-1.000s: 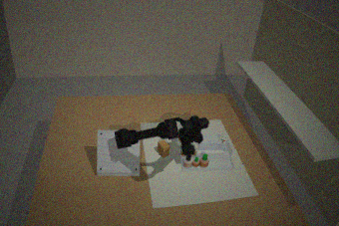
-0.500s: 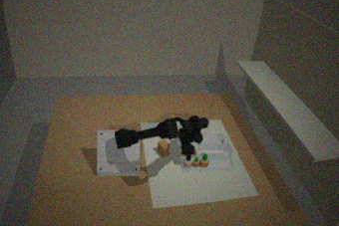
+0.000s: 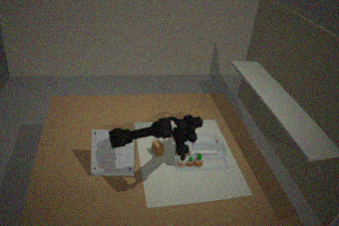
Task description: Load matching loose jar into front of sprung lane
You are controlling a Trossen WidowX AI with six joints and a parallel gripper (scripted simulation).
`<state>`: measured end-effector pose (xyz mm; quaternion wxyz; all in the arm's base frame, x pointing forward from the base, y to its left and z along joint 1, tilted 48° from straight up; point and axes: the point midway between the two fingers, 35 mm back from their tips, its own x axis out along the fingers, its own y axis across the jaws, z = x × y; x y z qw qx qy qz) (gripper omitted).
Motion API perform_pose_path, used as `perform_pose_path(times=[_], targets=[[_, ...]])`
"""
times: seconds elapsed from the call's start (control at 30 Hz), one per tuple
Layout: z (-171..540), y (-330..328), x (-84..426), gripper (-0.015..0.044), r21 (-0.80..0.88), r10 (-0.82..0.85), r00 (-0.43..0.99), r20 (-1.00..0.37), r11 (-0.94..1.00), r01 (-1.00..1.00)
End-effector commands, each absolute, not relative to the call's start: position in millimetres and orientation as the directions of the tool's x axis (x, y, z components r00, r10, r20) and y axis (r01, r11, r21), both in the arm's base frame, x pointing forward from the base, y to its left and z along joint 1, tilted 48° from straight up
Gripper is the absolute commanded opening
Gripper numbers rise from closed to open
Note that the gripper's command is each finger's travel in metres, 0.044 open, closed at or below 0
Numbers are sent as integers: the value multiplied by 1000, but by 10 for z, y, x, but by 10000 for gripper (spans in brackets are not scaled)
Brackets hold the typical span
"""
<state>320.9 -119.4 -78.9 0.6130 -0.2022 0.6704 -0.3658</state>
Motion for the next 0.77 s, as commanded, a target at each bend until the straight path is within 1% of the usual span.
perform_pose_path(times=[0.0, 0.3, 0.73], targets=[[-731, -1131, 3233, 307, -738, -719, -165, -675, 650, 182], [-676, -1049, 3198, 307, -737, -719, -165, -675, 651, 182], [-696, -929, 2794, 307, -737, -718, -166, -676, 652, 181]])
